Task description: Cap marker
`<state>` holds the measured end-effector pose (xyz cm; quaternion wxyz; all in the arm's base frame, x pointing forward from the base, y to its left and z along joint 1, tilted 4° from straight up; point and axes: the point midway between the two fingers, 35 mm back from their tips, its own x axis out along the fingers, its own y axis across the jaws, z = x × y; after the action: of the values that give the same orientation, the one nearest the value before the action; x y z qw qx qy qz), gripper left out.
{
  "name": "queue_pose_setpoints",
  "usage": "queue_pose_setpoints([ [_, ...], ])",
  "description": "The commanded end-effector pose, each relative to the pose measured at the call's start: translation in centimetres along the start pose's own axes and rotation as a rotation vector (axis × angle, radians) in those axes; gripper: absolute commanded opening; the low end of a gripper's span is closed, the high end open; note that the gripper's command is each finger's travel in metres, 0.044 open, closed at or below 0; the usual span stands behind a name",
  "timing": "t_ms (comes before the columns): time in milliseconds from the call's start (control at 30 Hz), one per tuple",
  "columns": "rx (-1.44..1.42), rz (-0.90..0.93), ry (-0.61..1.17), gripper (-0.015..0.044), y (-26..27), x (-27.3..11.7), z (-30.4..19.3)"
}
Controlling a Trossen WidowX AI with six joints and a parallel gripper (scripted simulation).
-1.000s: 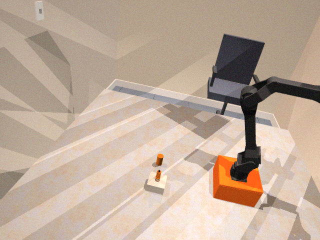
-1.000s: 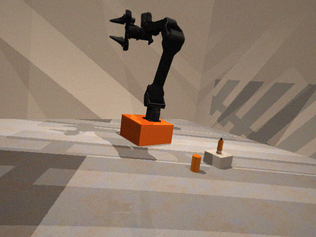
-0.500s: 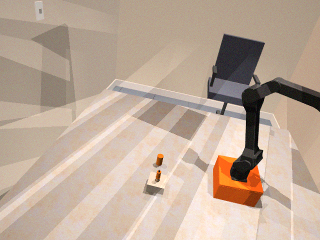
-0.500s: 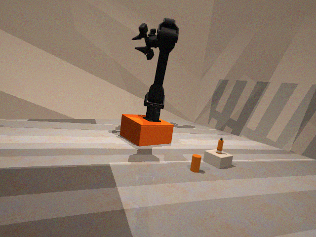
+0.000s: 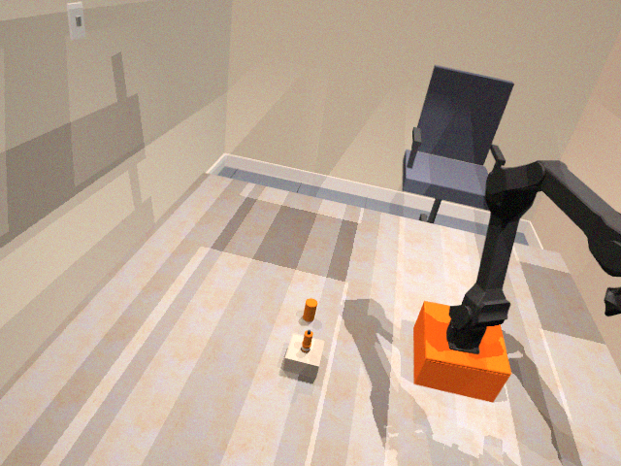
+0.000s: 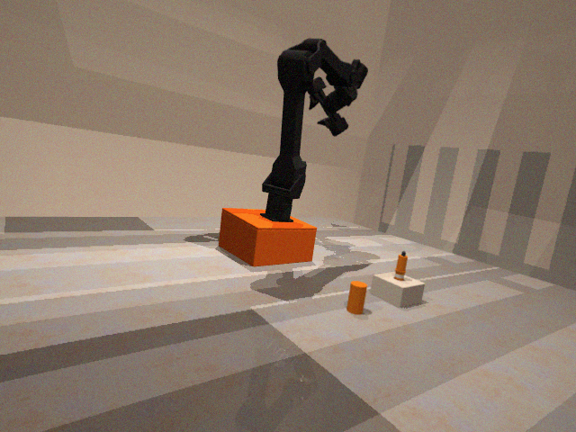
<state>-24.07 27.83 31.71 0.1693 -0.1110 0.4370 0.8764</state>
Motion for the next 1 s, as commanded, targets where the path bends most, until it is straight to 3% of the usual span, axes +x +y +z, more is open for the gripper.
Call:
queue_pose_setpoints([
  [0,0.033,-0.127,-0.112,0.0242,-4.8,-3.2,2.5],
  [200,0.127,-0.353,-0.228,0.0242,-12.3,-8.7,4.1],
  [433,0.255,-0.649,-0.377,0.0242,-20.0,-18.4,3.9],
  [733,0.508,-0.929,-0.498,0.0242,-26.0,-29.1,-0.7],
  [967,0.722,-1.129,-0.553,0.0242,-29.1,-37.6,-7.5],
])
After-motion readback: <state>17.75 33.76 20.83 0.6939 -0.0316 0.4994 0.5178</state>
